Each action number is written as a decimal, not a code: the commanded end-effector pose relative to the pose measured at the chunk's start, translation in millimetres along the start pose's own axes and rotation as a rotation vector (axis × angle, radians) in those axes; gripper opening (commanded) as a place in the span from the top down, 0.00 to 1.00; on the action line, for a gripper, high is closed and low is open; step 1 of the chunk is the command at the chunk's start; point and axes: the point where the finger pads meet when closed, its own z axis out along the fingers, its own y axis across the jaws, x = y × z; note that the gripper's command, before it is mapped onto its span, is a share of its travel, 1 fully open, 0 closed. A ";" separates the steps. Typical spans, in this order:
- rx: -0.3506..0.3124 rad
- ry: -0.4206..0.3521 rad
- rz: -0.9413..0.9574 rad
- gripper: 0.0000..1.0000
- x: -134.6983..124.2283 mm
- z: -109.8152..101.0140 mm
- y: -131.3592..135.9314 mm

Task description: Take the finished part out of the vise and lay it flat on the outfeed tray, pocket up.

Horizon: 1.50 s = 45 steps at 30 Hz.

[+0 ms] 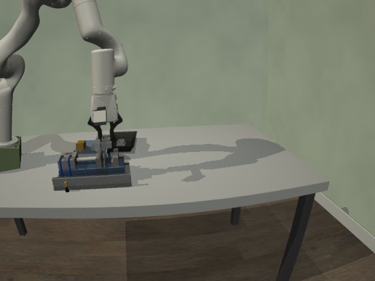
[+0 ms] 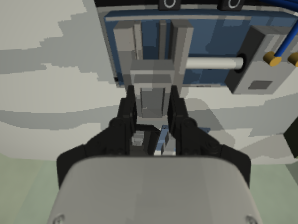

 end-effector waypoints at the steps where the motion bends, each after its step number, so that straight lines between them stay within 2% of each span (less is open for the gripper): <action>1: 0.009 -0.008 0.013 1.00 -3.4 -0.7 -3.6; 23: 0.055 -0.060 0.097 1.00 -26.0 -0.8 -21.3; 45: 0.158 -0.164 0.276 1.00 -69.2 -4.7 -61.8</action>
